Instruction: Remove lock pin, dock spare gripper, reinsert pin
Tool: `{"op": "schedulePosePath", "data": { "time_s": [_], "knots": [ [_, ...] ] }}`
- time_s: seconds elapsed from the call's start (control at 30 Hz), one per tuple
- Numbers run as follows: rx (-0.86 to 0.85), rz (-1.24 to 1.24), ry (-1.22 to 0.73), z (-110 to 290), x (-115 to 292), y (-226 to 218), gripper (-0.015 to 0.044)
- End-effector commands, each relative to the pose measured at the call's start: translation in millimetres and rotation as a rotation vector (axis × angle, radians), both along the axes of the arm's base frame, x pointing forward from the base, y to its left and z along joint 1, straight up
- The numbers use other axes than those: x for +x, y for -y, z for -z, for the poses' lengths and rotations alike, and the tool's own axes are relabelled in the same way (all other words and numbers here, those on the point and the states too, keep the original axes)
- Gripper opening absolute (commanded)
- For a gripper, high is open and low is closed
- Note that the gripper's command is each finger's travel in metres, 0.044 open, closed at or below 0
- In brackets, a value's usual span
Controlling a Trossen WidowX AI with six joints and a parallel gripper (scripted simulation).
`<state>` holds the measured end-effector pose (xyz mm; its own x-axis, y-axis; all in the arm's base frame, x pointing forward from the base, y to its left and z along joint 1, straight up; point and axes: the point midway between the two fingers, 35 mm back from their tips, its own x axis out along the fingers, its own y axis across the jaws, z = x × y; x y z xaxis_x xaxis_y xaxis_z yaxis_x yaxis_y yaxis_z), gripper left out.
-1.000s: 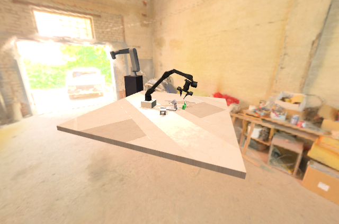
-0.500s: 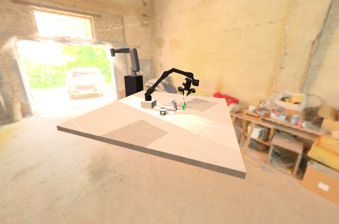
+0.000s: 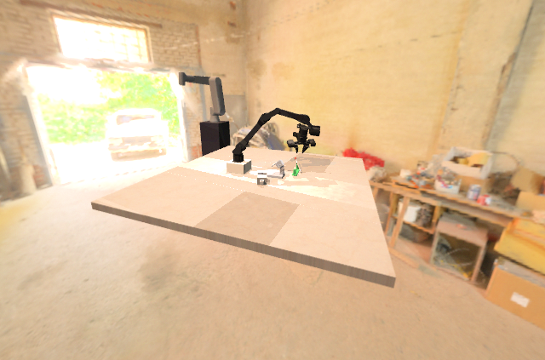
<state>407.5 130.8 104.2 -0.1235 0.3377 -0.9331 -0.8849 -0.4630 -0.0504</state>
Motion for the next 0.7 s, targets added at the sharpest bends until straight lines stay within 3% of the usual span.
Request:
{"op": "schedulePosePath", "data": {
  "time_s": [0.0,0.1,0.67],
  "knots": [
    [0.001,-0.005,-0.012,35,-2,1,0.018],
    [0.001,-0.005,-0.013,54,-3,2,0.018],
    [0.001,-0.005,-0.013,76,0,0,0.018]
  ]
}}
